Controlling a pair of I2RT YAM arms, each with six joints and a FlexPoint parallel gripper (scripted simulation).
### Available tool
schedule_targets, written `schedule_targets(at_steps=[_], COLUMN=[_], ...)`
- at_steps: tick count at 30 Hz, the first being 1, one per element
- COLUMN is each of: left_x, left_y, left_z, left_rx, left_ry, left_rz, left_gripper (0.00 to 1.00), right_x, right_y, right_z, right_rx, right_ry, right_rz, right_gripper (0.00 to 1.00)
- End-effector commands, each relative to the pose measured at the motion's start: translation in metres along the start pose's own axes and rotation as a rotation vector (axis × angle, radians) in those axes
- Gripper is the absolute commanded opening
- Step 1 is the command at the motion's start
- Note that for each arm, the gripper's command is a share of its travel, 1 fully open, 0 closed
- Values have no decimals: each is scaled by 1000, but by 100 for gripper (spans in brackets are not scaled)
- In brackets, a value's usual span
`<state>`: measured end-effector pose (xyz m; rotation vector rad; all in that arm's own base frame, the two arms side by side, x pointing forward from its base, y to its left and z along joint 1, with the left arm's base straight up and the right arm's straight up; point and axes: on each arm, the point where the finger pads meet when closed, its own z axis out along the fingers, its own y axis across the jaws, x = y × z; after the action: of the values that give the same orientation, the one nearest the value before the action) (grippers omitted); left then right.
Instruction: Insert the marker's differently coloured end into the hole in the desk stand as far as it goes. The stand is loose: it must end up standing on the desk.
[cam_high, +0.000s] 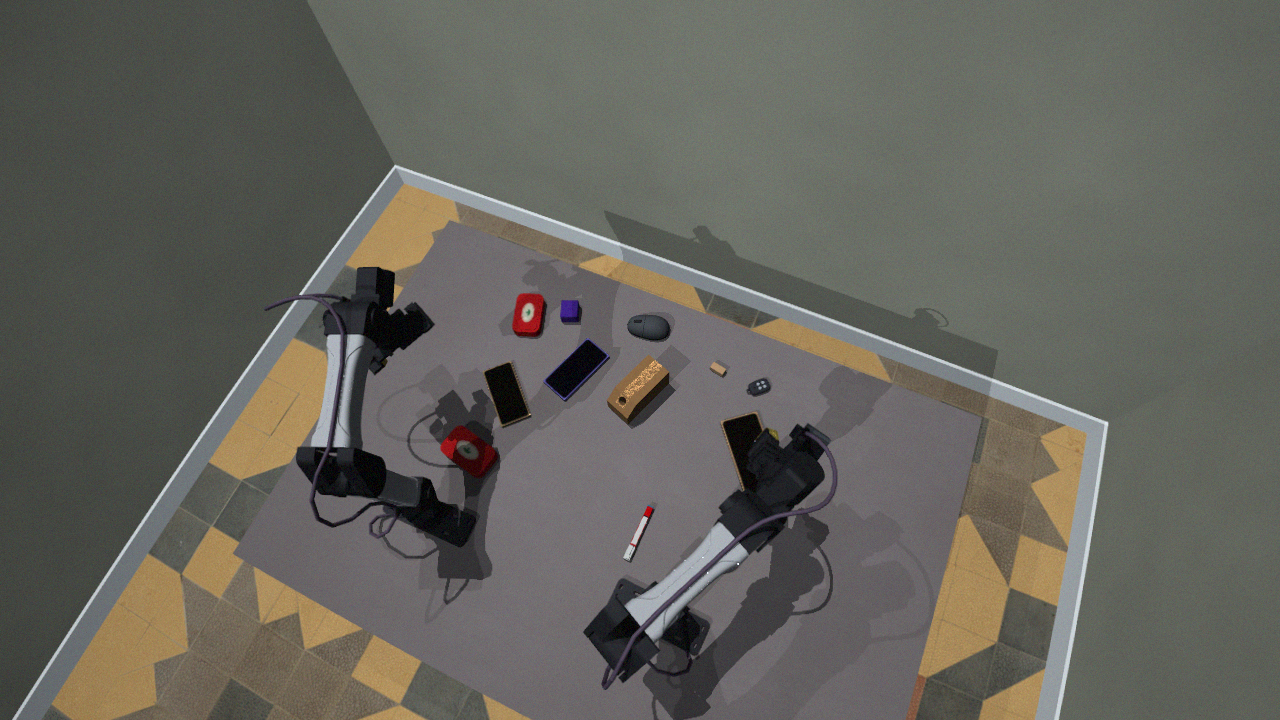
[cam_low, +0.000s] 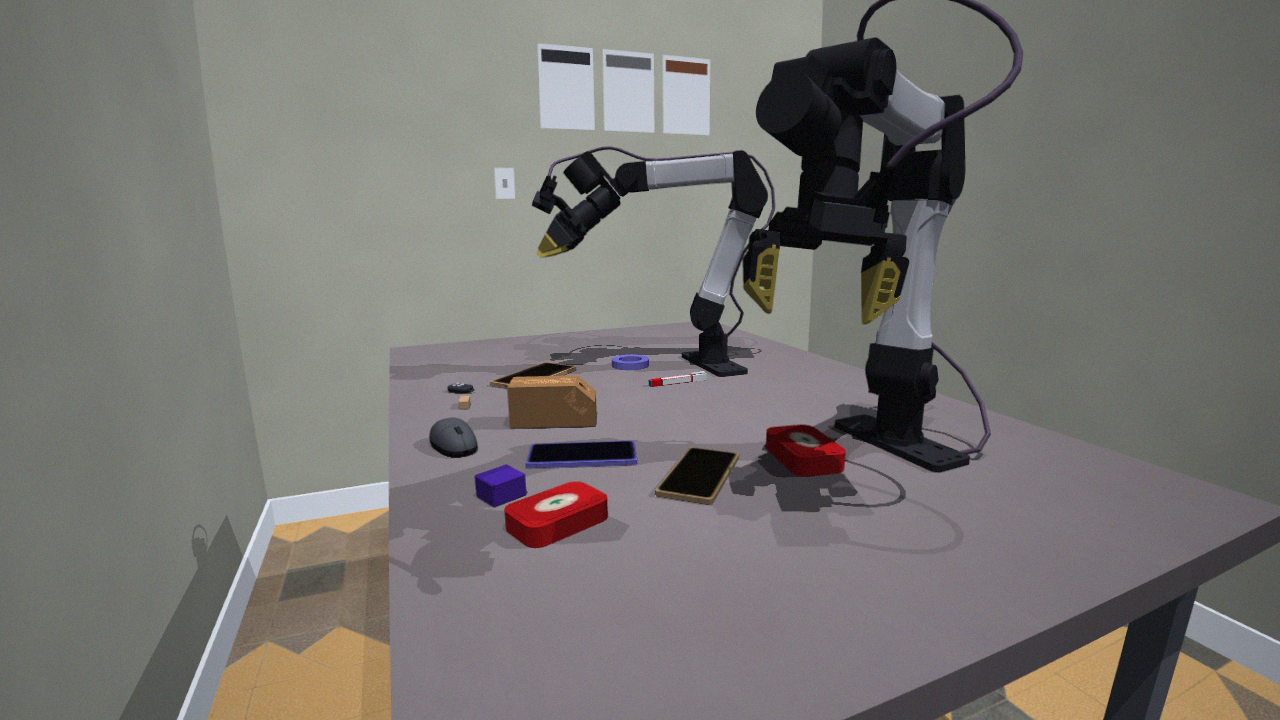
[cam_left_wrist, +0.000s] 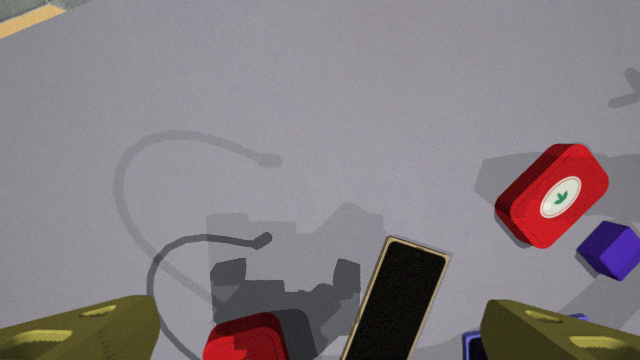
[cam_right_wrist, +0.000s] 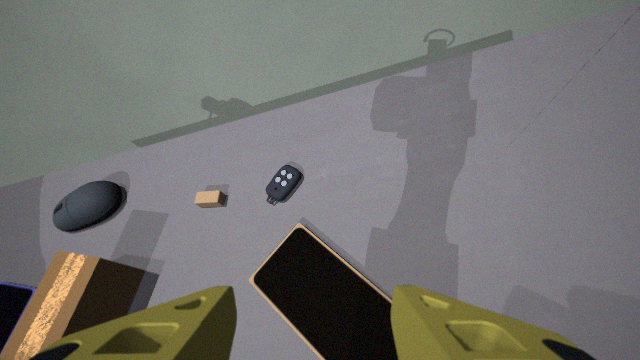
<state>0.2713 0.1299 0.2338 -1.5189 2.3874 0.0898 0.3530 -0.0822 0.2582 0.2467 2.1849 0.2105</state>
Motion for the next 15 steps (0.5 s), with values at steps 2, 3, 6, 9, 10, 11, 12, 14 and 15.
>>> schedule_targets(at_steps=[2, 3, 6, 9, 10, 11, 12, 14, 15], left_x=[-14, -15, -16, -18, -19, -19, -20, -21, -21], left_y=[-26, -30, -33, -42, -45, -49, -53, -60, -63], left_z=[-15, -16, -17, -19, -20, -22, -24, -27, -28], left_rx=[145, 161, 175, 212, 226, 243, 257, 288, 301], left_ry=[-121, -135, -147, -183, -196, -211, -224, -252, -266], left_rz=[75, 88, 101, 133, 147, 163, 176, 205, 219], left_gripper=[100, 100, 100, 100, 100, 100, 100, 100, 100], right_x=[22, 27, 32, 46, 52, 59, 65, 76, 82], right_y=[22, 27, 32, 46, 51, 56, 60, 69, 73], right_z=[0, 1, 2, 5, 6, 6, 7, 7, 7], right_rx=[-2, -7, -12, -29, -32, -37, -39, -42, -44], right_ry=[61, 73, 88, 128, 143, 166, 181, 212, 227], right_rz=[63, 68, 72, 80, 83, 88, 91, 98, 100], right_gripper=[50, 50, 50, 50, 50, 50, 50, 50, 50])
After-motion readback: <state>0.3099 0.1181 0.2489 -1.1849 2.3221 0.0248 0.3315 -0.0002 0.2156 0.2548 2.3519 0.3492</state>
